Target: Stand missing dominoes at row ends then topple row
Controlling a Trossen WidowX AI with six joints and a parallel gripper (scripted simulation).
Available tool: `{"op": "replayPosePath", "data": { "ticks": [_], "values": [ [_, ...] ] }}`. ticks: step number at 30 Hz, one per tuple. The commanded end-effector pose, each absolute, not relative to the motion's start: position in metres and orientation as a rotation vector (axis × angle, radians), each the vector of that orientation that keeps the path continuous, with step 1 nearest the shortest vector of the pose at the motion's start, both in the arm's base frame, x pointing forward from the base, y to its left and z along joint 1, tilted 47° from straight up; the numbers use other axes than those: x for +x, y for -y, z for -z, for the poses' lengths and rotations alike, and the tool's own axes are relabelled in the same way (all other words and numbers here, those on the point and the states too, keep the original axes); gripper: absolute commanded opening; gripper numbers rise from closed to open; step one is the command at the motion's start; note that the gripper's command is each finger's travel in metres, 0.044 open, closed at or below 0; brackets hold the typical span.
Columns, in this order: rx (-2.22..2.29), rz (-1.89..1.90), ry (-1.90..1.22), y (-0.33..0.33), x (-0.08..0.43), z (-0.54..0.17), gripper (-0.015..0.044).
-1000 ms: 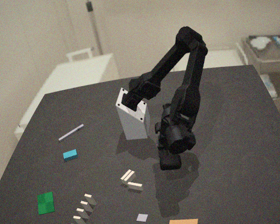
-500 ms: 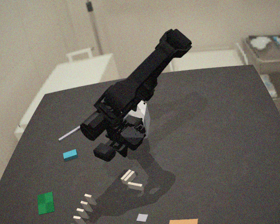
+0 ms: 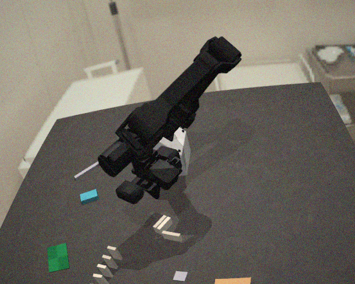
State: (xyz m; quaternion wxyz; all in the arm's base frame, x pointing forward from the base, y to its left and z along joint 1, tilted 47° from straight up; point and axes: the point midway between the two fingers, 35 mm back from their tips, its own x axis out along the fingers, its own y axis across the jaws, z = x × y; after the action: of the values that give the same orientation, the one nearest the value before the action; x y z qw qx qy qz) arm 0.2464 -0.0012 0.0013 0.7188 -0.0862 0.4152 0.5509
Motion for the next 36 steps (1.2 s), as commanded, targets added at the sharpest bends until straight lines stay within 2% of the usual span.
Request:
{"op": "replayPosePath", "data": {
  "ticks": [1,26,33,36],
  "values": [
    [-0.190,-1.220,-0.914,0.001,0.247,-0.002,0.0000],
    [-0.190,-1.220,-0.914,0.001,0.247,-0.002,0.0000],
    [-0.186,-1.223,-0.912,-0.062,0.246,0.046,0.0000],
    [-0.185,-1.224,-0.911,-0.064,0.246,0.047,0.0000]
  ]
}}
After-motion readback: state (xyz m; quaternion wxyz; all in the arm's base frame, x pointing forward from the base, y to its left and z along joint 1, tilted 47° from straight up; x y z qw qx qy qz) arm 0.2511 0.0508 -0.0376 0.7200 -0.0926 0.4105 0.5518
